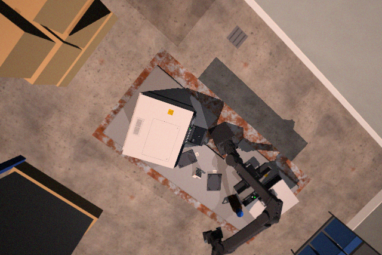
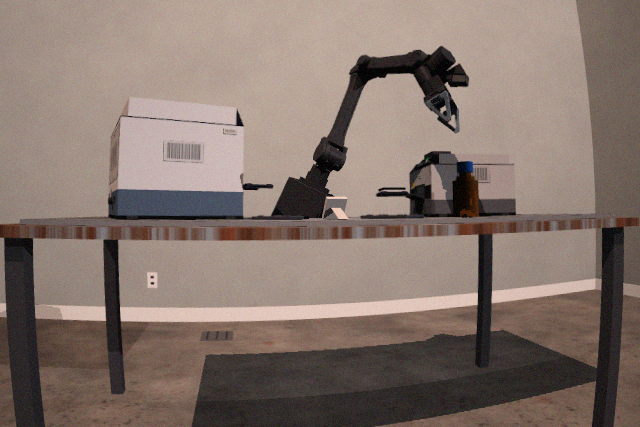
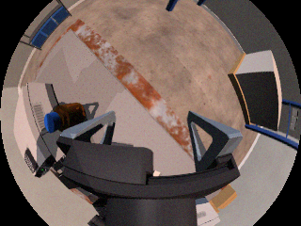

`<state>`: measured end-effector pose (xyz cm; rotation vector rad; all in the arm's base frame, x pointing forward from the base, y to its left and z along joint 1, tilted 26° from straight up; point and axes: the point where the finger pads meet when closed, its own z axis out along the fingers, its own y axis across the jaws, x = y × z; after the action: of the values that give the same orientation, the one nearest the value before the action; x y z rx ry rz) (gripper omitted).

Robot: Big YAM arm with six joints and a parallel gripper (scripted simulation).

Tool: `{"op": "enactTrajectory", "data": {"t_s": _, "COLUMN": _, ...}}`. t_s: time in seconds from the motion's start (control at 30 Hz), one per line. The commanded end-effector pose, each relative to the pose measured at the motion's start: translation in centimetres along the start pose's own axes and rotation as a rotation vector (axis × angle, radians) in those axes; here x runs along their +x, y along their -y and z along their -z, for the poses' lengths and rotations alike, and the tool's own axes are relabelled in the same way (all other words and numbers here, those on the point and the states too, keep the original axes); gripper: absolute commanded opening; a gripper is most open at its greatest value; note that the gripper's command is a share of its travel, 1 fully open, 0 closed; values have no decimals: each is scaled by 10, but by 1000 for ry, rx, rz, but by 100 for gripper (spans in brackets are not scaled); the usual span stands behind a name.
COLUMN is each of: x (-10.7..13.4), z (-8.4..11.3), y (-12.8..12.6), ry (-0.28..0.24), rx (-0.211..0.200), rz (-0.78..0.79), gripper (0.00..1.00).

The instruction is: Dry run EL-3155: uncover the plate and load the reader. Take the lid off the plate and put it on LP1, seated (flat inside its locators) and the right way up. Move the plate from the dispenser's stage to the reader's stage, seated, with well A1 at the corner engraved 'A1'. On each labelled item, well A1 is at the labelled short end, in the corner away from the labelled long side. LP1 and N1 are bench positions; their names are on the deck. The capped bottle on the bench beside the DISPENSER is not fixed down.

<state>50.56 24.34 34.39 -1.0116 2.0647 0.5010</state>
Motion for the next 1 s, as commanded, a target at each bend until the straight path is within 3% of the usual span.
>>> {"op": "enactTrajectory", "data": {"t_s": 0.0, "x": -5, "z": 28, "y": 19, "ry": 46, "rx": 49, "rz": 21, "gripper": 100}}
{"op": "enactTrajectory", "data": {"t_s": 0.17, "x": 8, "z": 23, "y": 15, "ry": 46, "rx": 23, "rz": 53, "gripper": 100}}
{"op": "enactTrajectory", "data": {"t_s": 0.3, "x": 24, "z": 31, "y": 23, "ry": -58, "rx": 64, "rz": -73, "gripper": 100}}
{"op": "enactTrajectory", "data": {"t_s": 0.5, "x": 49, "z": 46, "y": 36, "ry": -42, "rx": 73, "rz": -77, "gripper": 100}}
{"op": "enactTrajectory", "data": {"t_s": 0.6, "x": 46, "z": 43, "y": 32, "ry": -38, "rx": 63, "rz": -56, "gripper": 100}}
{"op": "enactTrajectory", "data": {"t_s": 0.73, "x": 61, "z": 48, "y": 34, "ry": -34, "rx": 58, "rz": -34, "gripper": 100}}
{"op": "enactTrajectory", "data": {"t_s": 0.87, "x": 79, "z": 57, "y": 42, "ry": -134, "rx": 95, "rz": -171, "gripper": 100}}
{"op": "enactTrajectory", "data": {"t_s": 0.97, "x": 91, "z": 63, "y": 45, "ry": -123, "rx": 93, "rz": -179, "gripper": 100}}
